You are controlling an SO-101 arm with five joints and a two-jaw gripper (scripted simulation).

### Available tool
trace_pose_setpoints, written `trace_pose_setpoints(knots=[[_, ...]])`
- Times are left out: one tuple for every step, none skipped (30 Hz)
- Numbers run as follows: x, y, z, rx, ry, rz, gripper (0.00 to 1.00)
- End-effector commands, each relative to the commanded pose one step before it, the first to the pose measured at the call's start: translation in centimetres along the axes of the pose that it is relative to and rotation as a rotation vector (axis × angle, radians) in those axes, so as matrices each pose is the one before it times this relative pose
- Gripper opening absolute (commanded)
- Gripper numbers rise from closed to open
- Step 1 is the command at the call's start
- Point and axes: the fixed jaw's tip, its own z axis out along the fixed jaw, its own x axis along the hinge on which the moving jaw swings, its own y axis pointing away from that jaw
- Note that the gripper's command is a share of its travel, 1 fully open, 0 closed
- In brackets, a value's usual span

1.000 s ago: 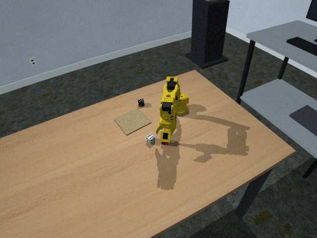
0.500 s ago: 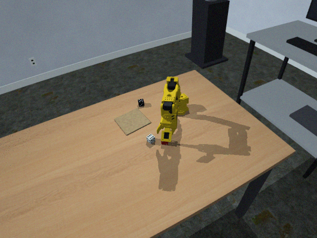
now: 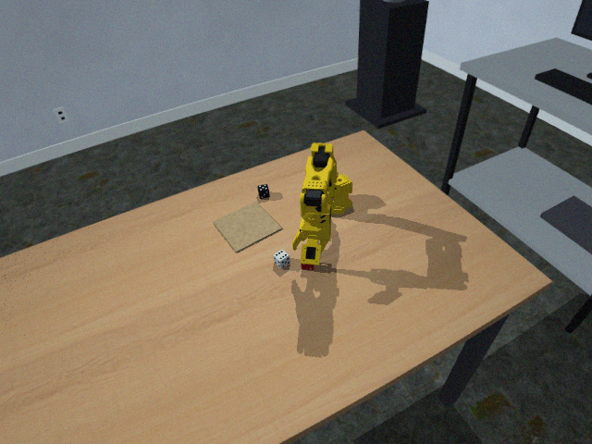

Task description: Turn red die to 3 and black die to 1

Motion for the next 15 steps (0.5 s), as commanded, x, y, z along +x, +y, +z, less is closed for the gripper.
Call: trace_pose_setpoints(knots=[[-0.5010, 0.222, -0.3035, -0.00225, -0.04455, 0.00095, 0.35], [-0.0135, 0.000, 0.1449, 0.00000, 0.00000, 0.00000, 0.35], [0.0000, 0.000, 0.0000, 0.00000, 0.00000, 0.00000, 0.35], [0.0000, 0.000, 0.0000, 0.00000, 0.00000, 0.00000, 0.35], [-0.0122, 0.001, 0.1549, -0.00002, 0.00000, 0.00001, 0.35], [-0.0117, 0.000, 0.1636, 0.00000, 0.00000, 0.00000, 0.35], [-0.0108, 0.000, 0.1714, 0.00000, 0.00000, 0.00000, 0.35], [-0.0082, 0.000, 0.1779, 0.00000, 0.00000, 0.00000, 0.35], [-0.0075, 0.000, 0.1827, 0.00000, 0.00000, 0.00000, 0.35], [-0.0044, 0.000, 0.1862, 0.00000, 0.00000, 0.00000, 0.35], [-0.0031, 0.000, 0.1886, 0.00000, 0.00000, 0.00000, 0.35], [-0.0001, 0.000, 0.1891, 0.00000, 0.00000, 0.00000, 0.35], [0.0017, 0.000, 0.1878, 0.00000, 0.00000, 0.00000, 0.35], [0.0040, 0.000, 0.1854, 0.00000, 0.00000, 0.00000, 0.35], [0.0057, 0.000, 0.1817, 0.00000, 0.00000, 0.00000, 0.35]])
